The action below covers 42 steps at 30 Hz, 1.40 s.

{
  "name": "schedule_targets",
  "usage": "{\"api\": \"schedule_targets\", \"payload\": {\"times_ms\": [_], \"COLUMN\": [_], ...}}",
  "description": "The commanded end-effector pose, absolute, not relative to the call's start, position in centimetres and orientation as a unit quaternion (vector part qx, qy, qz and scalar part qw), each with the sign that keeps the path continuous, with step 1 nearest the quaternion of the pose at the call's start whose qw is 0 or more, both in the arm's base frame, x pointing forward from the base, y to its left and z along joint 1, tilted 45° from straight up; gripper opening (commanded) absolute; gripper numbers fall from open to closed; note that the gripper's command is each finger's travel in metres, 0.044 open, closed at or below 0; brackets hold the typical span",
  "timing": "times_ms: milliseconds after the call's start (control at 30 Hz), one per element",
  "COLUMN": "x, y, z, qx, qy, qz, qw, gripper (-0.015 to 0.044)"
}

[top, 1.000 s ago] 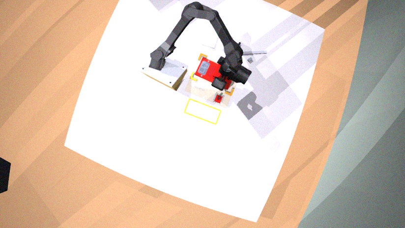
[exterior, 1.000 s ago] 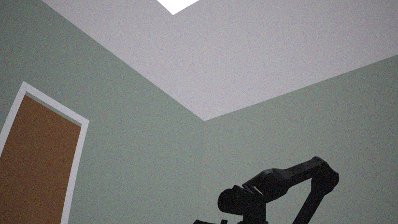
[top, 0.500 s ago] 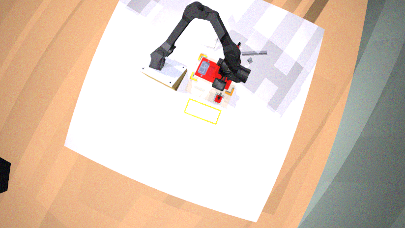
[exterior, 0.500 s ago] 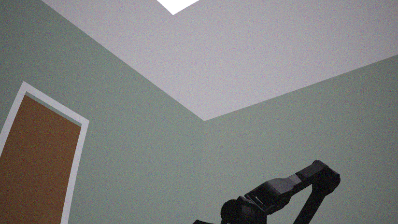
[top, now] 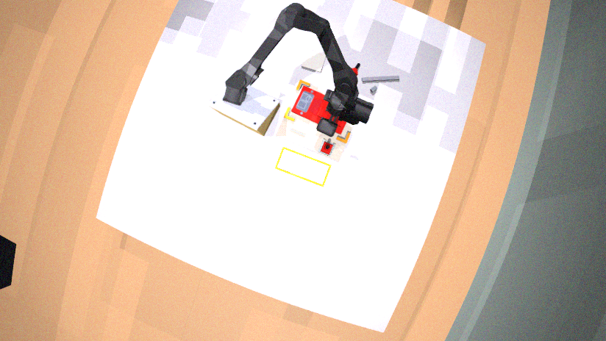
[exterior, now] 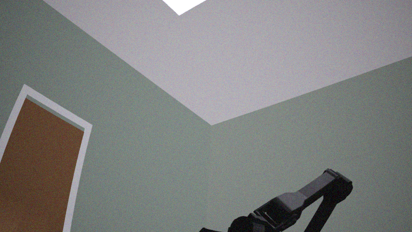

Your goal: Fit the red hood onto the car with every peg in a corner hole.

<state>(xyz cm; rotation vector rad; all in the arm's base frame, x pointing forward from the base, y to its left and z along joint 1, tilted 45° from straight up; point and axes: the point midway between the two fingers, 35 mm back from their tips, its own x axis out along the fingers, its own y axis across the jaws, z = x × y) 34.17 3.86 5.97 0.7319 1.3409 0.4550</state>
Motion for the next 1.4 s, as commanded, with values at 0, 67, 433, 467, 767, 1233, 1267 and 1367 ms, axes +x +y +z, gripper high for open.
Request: {"api": "schedule_targets", "payload": {"times_ms": [0,67,433,467,767,1233,1267,1367], "x": [34.16,34.16,34.06,34.06,34.1,34.22,34.22,34.25], "y": [3.95,3.95,3.94,3.94,4.08,4.44,4.47,4.55], "z": [5.93,5.93,5.89,5.89,5.74,5.36,5.33,5.25], "qx": [0.332,0.332,0.332,0.332,0.332,0.332,0.332,0.332], "qy": [0.601,0.601,0.601,0.601,0.601,0.601,0.601,0.601], "qz": [0.205,0.205,0.205,0.205,0.205,0.205,0.205,0.205], "qw": [0.697,0.697,0.697,0.697,0.697,0.697,0.697,0.697], "gripper": [0.0,0.0,0.0,0.0,0.0,0.0,0.0,0.0]}}
